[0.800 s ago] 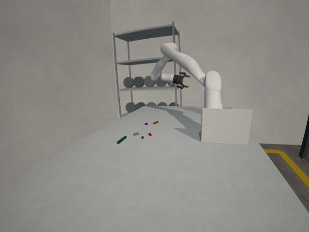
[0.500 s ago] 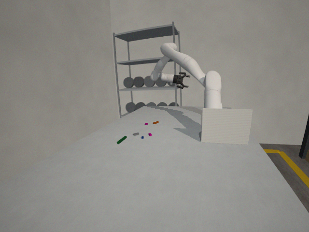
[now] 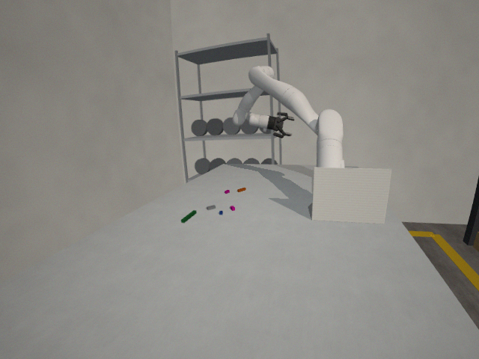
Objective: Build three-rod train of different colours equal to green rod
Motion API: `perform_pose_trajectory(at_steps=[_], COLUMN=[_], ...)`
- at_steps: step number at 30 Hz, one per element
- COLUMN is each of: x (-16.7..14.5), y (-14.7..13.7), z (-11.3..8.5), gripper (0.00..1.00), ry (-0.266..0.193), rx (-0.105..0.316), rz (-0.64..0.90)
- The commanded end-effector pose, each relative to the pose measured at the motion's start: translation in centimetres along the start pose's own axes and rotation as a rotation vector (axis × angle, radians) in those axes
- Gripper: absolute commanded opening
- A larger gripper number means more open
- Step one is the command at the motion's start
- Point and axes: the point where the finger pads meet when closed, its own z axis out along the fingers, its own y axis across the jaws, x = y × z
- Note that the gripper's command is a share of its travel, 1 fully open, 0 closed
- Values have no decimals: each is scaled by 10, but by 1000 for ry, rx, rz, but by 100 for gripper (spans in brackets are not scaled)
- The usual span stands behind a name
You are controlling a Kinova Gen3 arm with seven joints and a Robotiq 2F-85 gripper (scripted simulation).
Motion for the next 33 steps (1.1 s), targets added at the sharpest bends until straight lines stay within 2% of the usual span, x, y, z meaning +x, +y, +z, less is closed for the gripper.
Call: perform_pose_trajectory(at_steps=[1, 4, 8, 10, 13, 16, 25, 27, 28, 33], x=[0, 2, 0, 0, -7, -19, -81, -81, -98, -150], y=[-6, -23, -59, -59, -97, -129, -218, -218, -234, -276], z=[-7, -19, -48, -48, -80, -108, -186, -186, -200, -233], gripper=[100, 100, 100, 100, 100, 100, 100, 100, 100, 100], ry=[26, 81, 197, 197, 314, 413, 685, 685, 737, 871], rx=[10, 36, 88, 88, 140, 181, 290, 290, 309, 356], rz=[-17, -57, -144, -144, -234, -313, -547, -547, -594, -725])
